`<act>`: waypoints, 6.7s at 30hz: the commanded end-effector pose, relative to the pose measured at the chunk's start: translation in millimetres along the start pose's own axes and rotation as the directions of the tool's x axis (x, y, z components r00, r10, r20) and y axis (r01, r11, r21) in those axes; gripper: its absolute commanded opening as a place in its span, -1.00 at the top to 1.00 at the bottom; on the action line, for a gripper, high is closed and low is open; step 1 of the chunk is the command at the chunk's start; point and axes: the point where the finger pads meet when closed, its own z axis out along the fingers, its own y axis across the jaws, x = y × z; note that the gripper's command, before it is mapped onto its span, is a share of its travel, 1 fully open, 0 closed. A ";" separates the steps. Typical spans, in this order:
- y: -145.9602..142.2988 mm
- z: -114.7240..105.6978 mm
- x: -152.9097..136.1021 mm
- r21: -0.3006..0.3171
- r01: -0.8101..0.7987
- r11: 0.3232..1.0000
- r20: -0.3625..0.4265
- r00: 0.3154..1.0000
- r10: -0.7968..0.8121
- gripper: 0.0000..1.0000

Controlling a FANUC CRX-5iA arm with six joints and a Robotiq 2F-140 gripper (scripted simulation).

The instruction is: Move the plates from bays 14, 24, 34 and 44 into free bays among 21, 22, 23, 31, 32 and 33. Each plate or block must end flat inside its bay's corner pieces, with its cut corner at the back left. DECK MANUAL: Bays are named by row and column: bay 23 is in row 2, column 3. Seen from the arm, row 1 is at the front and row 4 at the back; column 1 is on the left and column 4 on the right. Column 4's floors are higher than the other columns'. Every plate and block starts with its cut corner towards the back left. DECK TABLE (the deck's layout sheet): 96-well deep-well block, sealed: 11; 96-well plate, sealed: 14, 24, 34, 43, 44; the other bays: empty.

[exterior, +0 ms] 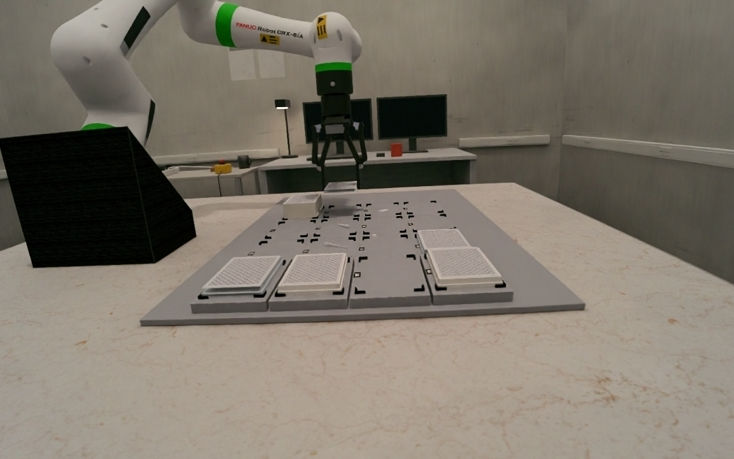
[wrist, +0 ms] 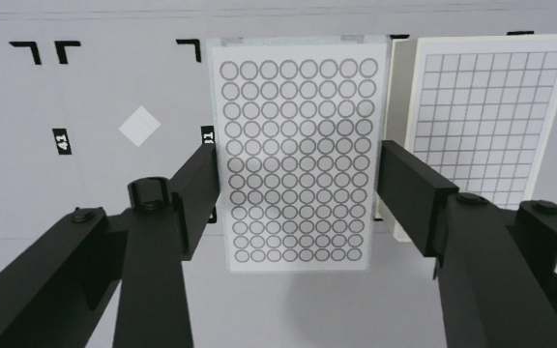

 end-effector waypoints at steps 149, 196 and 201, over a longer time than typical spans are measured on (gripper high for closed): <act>-1.0 51.8 0.8 0.002 0.001 1.000 0.000 1.000 -0.001 0.80; -1.0 54.2 0.8 0.002 0.001 1.000 0.000 1.000 -0.001 0.80; -1.0 54.5 0.8 0.002 0.001 1.000 0.000 1.000 -0.001 0.80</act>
